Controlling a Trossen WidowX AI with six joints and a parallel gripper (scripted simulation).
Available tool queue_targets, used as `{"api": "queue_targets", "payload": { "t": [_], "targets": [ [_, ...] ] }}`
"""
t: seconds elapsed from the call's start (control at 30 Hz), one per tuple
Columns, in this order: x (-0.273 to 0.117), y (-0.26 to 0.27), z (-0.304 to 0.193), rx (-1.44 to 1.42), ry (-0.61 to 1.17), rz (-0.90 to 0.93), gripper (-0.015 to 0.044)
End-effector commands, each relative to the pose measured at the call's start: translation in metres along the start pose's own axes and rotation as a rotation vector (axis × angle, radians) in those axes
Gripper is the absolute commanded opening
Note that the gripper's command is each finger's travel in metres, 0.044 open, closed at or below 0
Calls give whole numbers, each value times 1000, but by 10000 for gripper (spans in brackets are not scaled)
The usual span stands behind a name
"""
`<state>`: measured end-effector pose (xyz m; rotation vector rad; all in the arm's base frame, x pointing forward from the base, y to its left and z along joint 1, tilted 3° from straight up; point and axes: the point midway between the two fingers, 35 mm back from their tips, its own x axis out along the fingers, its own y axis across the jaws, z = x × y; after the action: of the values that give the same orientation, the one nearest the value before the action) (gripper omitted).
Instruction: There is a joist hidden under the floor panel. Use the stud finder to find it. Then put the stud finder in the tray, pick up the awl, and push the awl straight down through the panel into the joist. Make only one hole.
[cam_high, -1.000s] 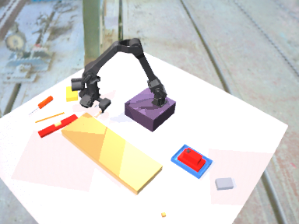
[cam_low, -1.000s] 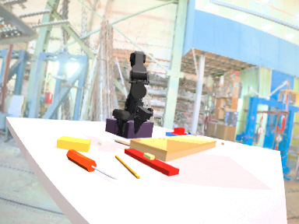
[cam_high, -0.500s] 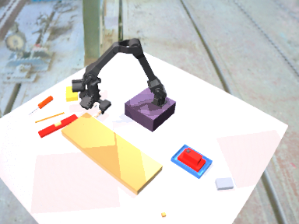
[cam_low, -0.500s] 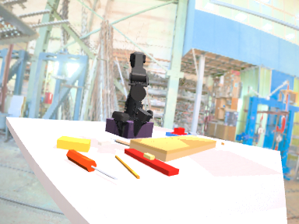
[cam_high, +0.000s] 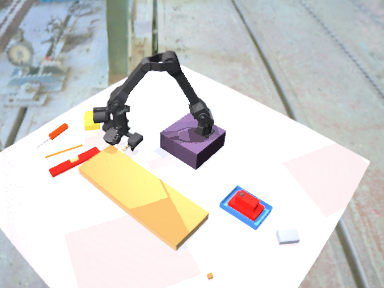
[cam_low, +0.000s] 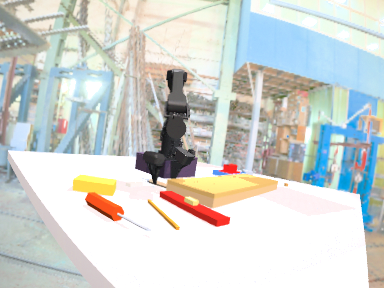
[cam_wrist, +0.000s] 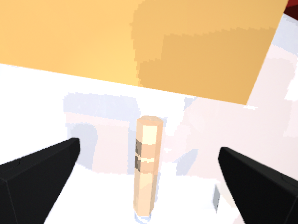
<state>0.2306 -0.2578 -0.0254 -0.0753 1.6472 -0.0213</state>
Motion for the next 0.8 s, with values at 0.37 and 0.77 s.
{"api": "queue_targets", "payload": {
  "t": [0.37, 0.77],
  "targets": [
    [13, 2, -2, -5, 10, 3, 335],
    [13, 2, -2, -5, 10, 3, 59]
  ]
}}
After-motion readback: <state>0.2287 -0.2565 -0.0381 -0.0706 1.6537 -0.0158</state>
